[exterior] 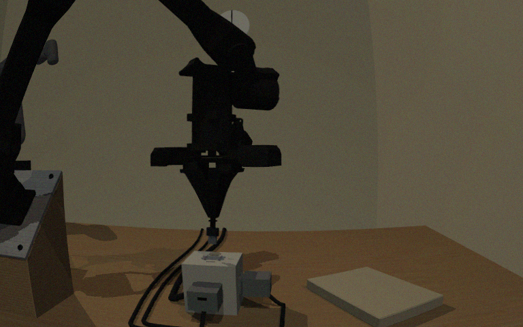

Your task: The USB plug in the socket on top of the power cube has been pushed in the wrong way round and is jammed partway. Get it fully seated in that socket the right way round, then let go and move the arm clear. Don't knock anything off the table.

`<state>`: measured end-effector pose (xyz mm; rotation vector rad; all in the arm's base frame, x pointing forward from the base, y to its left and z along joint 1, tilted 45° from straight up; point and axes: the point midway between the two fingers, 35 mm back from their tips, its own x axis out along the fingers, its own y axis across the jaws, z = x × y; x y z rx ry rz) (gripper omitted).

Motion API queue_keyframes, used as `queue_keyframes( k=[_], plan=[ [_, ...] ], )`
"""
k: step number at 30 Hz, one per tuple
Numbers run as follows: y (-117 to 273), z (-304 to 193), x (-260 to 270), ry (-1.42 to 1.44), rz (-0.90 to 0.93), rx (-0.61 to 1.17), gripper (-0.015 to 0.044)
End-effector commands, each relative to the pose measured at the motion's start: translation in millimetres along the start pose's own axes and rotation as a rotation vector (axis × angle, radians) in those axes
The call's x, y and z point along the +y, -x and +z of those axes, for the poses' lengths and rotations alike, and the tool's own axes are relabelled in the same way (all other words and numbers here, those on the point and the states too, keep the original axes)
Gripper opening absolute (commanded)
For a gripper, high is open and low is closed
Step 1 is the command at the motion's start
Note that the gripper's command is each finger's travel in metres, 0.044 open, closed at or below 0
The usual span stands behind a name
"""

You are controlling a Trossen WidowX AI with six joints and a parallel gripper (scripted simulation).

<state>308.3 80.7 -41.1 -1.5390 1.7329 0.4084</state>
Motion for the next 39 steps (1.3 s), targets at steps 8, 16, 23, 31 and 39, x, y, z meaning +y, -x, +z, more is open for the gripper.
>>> queue_keyframes(
  k=[8,16,23,31,39],
  plan=[
    [-0.4,-0.2,0.3,-0.264,0.001,0.001,0.0000],
    [-0.4,-0.2,0.3,-0.473,0.001,0.001,0.0000],
    [-0.4,-0.2,0.3,-0.657,0.001,0.001,0.0000],
    [-0.4,-0.2,0.3,-0.866,0.001,0.001,0.0000],
    [-0.4,-0.2,0.3,-1.075,0.000,0.001,0.0000]
  ],
)
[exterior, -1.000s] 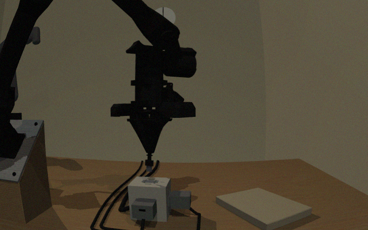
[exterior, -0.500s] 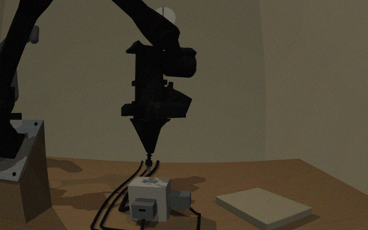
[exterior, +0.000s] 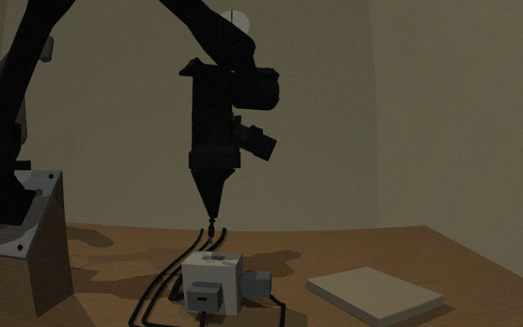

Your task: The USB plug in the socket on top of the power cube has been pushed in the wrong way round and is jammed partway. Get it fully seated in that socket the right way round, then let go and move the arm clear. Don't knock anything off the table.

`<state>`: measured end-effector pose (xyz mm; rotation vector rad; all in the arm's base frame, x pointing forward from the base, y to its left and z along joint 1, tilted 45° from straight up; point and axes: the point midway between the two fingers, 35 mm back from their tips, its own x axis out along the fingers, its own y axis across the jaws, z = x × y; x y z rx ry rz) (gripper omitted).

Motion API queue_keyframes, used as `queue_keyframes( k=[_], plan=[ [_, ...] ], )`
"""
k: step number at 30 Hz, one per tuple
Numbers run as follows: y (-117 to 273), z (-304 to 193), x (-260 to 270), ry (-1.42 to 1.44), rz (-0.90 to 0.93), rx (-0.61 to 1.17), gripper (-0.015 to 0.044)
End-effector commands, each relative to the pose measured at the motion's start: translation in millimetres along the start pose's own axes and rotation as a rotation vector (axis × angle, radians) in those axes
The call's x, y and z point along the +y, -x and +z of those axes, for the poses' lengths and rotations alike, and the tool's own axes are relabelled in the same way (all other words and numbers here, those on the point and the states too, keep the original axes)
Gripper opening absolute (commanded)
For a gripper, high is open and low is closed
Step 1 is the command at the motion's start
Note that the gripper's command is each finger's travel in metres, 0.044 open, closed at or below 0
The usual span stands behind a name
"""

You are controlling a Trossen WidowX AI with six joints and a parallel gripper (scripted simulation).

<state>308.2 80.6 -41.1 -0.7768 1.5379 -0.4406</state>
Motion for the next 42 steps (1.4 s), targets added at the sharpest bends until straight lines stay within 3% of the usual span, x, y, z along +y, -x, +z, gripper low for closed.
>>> queue_keyframes(
  k=[1,42],
  plan=[
    [-0.3,-0.3,0.0,-0.081,0.000,0.001,0.0000],
    [-0.4,-0.3,0.0,-1.154,-0.001,0.001,0.0000]
  ],
)
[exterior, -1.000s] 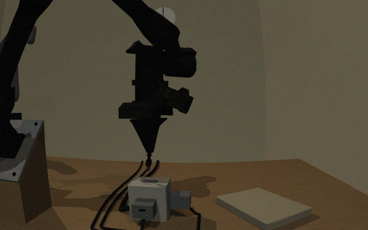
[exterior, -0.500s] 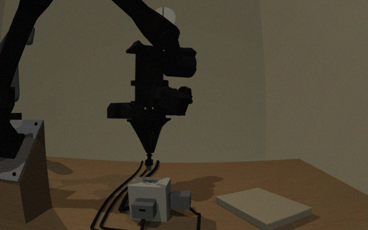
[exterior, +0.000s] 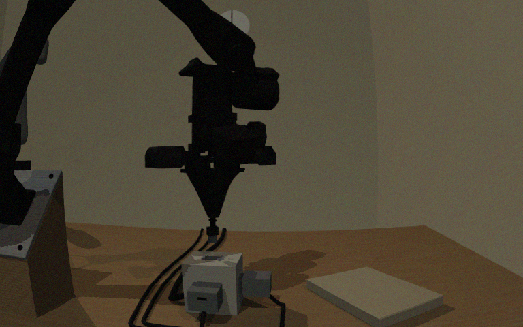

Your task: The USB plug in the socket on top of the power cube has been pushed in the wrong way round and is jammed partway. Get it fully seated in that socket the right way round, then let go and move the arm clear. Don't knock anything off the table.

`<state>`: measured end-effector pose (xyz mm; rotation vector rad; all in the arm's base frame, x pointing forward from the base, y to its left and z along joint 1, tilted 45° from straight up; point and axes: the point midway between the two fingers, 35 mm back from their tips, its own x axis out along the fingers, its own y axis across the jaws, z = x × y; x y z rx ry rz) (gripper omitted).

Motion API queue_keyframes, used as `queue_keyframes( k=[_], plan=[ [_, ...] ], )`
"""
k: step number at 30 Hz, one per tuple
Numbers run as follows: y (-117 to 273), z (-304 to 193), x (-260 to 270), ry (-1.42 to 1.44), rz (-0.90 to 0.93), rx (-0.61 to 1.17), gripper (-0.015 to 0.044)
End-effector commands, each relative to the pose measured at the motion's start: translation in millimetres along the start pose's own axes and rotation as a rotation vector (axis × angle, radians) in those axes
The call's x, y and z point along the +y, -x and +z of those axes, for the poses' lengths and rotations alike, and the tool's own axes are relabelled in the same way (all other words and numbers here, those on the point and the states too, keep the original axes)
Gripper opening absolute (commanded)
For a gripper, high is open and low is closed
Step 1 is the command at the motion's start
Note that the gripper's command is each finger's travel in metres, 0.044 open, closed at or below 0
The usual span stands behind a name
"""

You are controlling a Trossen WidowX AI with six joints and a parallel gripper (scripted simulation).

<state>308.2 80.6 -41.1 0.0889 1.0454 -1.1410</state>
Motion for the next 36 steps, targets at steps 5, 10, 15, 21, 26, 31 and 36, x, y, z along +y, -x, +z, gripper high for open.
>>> queue_keyframes(
  k=[5,10,15,21,26,31,36],
  plan=[
    [-0.4,-0.1,-0.3,-0.185,-0.001,0.000,0.0000],
    [-0.4,-0.1,-0.3,-0.316,-0.001,0.000,0.0000],
    [-0.4,-0.1,-0.3,-0.447,-0.001,0.000,0.0000],
    [-0.4,-0.1,-0.3,-0.599,-0.001,0.000,0.0000],
    [-0.4,-0.1,-0.3,-0.617,-0.001,0.000,0.0000],
    [-0.4,-0.1,-0.3,-0.617,-0.001,0.000,0.0000],
    [-0.1,0.1,-0.2,-0.613,-0.001,-0.001,0.0000]
  ],
)
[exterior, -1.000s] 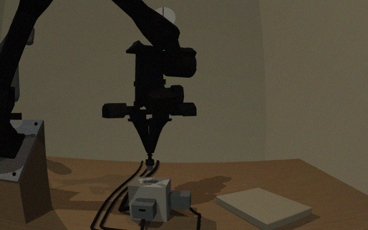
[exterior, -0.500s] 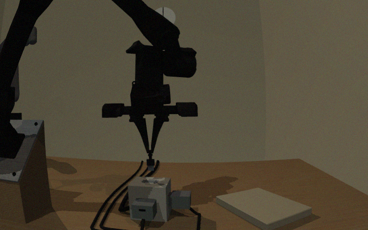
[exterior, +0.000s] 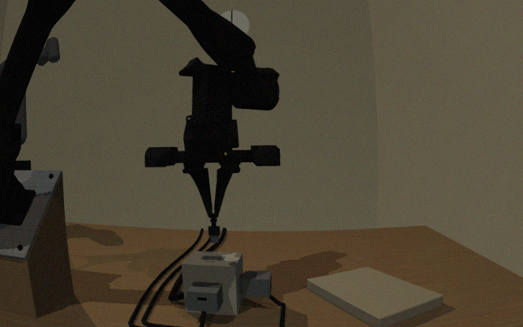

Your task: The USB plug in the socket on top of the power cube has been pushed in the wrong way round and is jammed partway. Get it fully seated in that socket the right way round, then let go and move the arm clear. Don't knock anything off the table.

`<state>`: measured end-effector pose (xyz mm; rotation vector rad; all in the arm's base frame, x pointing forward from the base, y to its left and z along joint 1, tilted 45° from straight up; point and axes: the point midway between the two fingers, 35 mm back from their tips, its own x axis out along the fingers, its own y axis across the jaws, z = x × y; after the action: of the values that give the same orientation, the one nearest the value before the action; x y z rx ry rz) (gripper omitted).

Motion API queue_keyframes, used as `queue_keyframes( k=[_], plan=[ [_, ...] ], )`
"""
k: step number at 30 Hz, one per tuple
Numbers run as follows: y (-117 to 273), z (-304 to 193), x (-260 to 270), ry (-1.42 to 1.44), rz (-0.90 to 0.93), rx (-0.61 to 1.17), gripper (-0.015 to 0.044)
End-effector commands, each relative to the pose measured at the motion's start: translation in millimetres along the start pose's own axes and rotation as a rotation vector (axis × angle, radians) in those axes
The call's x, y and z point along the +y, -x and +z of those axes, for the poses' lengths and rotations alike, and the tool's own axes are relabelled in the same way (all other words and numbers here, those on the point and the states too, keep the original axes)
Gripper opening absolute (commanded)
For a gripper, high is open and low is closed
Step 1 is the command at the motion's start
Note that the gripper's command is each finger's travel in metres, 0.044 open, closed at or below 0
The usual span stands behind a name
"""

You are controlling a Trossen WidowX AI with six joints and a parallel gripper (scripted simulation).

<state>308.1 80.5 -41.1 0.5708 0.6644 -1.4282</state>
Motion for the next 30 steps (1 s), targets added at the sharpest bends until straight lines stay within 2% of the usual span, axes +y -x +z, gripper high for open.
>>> queue_keyframes(
  k=[1,30],
  plan=[
    [-0.2,0.1,0.0,-0.001,0.000,-0.001,0.0000],
    [-3.6,2.0,-0.7,-0.026,0.000,-0.011,0.0000]
  ],
)
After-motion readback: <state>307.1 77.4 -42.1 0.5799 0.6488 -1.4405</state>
